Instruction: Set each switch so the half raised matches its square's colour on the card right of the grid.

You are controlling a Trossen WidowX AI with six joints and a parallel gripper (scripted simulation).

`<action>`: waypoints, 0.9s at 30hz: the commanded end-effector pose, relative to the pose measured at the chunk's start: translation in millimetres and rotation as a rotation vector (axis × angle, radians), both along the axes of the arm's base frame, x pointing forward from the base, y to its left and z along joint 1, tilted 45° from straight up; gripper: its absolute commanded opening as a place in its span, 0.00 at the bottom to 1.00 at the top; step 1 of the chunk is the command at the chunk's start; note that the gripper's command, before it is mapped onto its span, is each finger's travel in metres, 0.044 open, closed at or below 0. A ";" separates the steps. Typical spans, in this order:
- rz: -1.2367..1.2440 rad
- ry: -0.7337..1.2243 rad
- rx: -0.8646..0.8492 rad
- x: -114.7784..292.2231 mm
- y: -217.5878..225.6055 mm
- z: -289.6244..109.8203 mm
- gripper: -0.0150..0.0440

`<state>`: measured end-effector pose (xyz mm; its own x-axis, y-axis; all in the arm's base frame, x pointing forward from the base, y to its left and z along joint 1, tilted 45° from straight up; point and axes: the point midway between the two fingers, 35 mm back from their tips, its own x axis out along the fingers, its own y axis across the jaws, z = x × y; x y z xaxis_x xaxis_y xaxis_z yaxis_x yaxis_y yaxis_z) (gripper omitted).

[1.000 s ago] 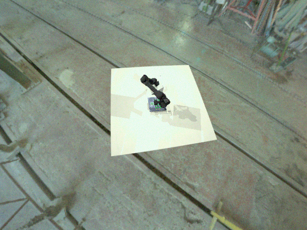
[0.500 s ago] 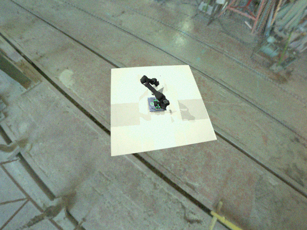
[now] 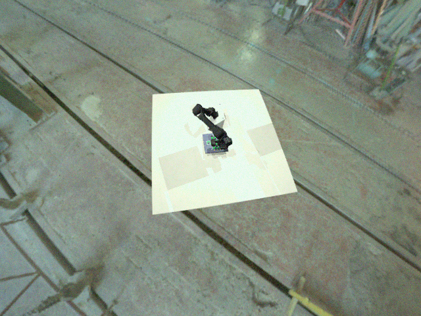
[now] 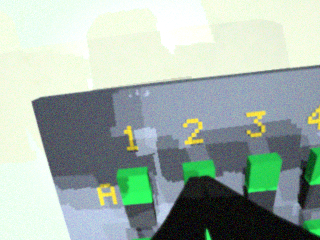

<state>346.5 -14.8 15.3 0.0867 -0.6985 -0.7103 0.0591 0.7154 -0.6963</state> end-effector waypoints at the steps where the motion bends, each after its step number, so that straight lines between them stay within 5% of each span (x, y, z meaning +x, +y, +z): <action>1: 0.003 0.003 -0.005 0.1 -1.0 -0.2 0.25; 27: 0.003 0.003 -0.006 0.4 -2.8 -2.0 0.25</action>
<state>346.8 -16.2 13.9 0.0871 -0.6985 -0.7103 0.0589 0.7154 -0.6963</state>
